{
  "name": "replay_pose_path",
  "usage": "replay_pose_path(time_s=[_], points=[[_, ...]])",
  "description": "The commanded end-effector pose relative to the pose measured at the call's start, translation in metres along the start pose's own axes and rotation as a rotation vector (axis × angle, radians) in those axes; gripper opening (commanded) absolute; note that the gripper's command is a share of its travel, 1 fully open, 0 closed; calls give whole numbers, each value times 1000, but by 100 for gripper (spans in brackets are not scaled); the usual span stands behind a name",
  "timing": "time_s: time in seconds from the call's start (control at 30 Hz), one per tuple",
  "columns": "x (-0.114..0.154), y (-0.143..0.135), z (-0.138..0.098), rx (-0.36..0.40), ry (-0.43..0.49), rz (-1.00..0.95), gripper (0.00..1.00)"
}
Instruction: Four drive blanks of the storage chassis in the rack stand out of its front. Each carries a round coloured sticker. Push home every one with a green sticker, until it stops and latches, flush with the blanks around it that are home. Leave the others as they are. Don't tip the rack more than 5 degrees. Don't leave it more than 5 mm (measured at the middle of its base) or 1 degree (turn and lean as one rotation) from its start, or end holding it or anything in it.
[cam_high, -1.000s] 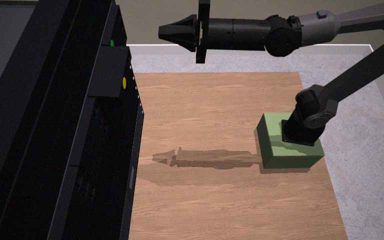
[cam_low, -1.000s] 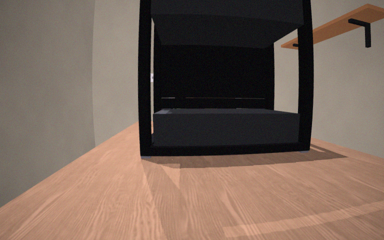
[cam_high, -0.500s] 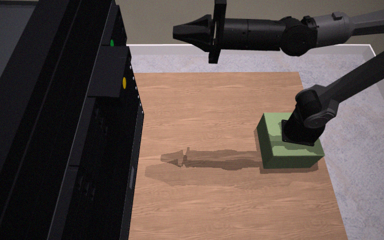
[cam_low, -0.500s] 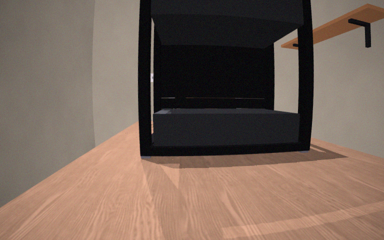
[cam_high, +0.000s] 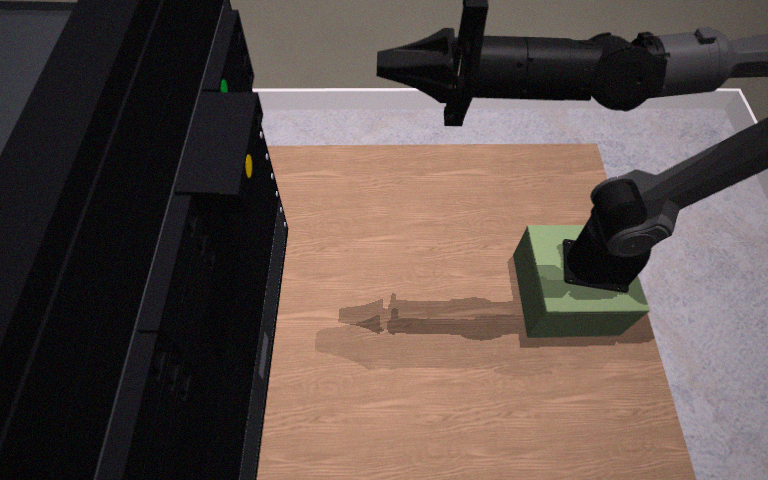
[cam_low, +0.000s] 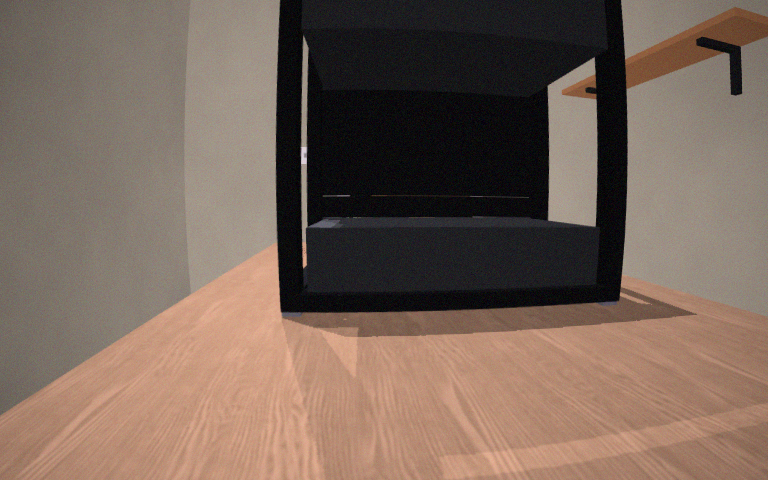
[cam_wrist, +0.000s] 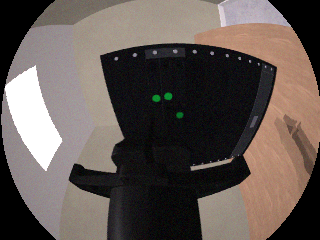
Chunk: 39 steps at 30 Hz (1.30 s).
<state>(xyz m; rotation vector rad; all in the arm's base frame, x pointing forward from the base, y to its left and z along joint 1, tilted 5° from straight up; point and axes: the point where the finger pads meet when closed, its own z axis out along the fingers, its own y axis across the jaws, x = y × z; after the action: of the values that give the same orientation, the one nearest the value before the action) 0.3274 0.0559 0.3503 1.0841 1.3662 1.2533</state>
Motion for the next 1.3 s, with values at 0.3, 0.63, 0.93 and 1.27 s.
replay_pose_path(time_s=[0.3,0.63,0.93,1.27], points=[[0,0,-20,1,-4,0,0],[1,0,-31,0,-4,0,0],[2,0,-42,0,-4,0,0],[4,0,-53,1,-4,0,0]])
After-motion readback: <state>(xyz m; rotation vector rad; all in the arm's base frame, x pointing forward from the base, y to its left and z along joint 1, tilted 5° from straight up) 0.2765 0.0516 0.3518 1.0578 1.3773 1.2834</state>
